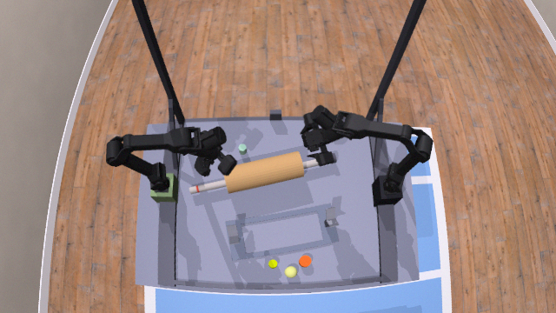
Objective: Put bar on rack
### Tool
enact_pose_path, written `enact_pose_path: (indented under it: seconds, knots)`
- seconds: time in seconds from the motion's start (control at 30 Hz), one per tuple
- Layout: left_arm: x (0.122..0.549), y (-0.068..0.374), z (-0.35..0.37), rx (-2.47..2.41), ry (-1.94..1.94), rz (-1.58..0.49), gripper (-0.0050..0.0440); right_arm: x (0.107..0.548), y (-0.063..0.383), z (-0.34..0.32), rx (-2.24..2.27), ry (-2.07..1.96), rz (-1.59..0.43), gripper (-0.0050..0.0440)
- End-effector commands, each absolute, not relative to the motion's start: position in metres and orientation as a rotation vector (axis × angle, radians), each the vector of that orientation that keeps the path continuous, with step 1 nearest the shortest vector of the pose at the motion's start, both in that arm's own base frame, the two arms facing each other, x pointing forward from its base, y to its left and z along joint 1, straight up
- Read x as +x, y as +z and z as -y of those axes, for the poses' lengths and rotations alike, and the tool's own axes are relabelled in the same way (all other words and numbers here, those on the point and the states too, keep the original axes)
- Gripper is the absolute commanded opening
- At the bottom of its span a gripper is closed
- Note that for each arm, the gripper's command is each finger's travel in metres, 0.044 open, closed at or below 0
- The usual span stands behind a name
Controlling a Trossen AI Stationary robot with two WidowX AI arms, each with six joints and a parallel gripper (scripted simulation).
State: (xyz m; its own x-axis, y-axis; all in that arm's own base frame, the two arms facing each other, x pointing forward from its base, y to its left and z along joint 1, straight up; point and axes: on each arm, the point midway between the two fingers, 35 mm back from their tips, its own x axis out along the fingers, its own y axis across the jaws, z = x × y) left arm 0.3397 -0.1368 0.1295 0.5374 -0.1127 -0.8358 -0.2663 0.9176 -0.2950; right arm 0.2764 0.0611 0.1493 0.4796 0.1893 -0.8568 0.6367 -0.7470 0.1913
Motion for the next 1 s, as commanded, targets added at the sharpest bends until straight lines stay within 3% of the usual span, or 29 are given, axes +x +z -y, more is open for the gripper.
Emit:
enact_pose_path:
  seconds: [0.0, 0.3, 0.4, 0.97]
  knots:
    - [0.338, 0.124, 0.146, -0.41, 0.083, -1.021, 0.04, 0.275, 0.138, -0.052, 2.282, -1.299, -0.613, 0.04]
    - [0.294, 0.056, 0.181, -0.261, 0.072, -1.216, 0.04, 0.235, 0.068, -0.012, 2.374, -1.861, -0.152, 0.04]
    - [0.285, 0.026, 0.165, -0.221, 0.138, -1.289, 0.04, 0.211, 0.039, -0.016, 2.243, -1.961, -0.234, 0.04]
    - [0.265, -0.008, 0.154, -0.149, 0.184, -1.391, 0.04, 0.176, 0.011, -0.014, 2.095, -2.115, -0.23, 0.04]
